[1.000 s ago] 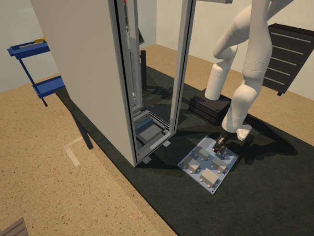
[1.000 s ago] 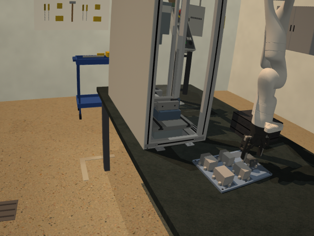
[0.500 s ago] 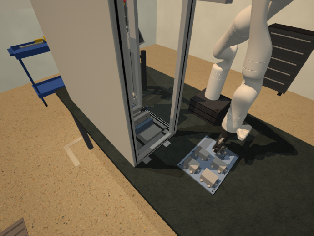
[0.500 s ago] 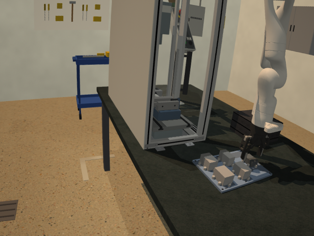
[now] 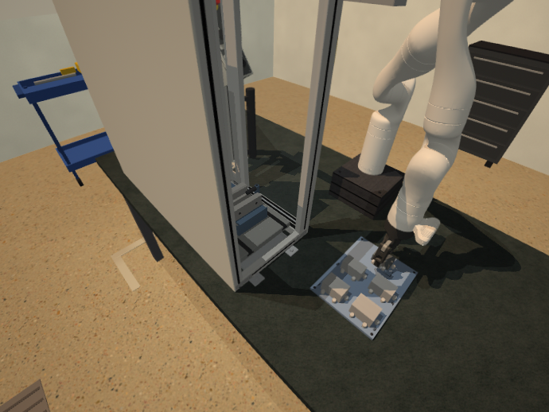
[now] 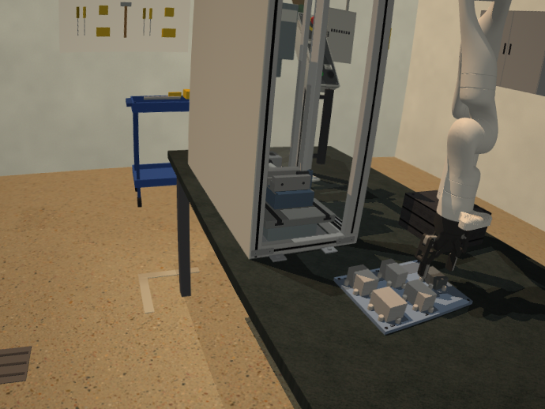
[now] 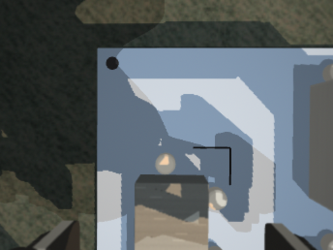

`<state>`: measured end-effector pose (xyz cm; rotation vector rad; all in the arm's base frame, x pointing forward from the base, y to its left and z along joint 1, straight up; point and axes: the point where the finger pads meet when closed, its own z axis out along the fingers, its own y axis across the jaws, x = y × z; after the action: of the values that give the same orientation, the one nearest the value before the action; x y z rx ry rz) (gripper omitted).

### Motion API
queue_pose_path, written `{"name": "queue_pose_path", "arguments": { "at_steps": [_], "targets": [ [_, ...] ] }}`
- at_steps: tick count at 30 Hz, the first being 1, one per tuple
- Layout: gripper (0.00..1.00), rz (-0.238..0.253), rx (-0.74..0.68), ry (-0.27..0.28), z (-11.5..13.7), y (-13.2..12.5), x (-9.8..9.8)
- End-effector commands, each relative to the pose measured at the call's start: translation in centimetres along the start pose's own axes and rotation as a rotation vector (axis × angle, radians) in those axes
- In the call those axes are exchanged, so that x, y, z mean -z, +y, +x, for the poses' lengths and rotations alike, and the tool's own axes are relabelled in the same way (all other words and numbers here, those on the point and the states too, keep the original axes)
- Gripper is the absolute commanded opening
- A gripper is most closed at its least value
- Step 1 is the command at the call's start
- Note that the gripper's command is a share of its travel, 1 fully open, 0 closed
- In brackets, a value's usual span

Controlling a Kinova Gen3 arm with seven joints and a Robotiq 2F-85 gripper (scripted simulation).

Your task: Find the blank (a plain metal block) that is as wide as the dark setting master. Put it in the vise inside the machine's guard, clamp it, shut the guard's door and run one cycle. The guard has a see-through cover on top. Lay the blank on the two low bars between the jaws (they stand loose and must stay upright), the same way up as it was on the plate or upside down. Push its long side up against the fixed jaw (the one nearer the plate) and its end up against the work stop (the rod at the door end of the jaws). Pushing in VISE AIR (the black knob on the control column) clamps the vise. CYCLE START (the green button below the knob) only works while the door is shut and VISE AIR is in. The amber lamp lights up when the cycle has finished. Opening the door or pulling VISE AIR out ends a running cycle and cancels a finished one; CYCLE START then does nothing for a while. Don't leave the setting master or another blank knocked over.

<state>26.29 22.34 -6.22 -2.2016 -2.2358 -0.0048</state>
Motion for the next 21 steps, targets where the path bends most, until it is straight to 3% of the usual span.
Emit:
{"name": "queue_pose_path", "arguments": {
  "at_steps": [1,5,17,21],
  "targets": [
    [1.0,-0.001,0.0,0.001,0.0,0.0,1.0],
    [1.0,-0.001,0.0,0.001,0.0,0.0,5.0],
    [1.0,-0.001,0.0,0.001,0.0,0.0,5.0],
    [1.0,-0.002,0.0,0.001,0.0,0.0,7.8]
  ]
}}
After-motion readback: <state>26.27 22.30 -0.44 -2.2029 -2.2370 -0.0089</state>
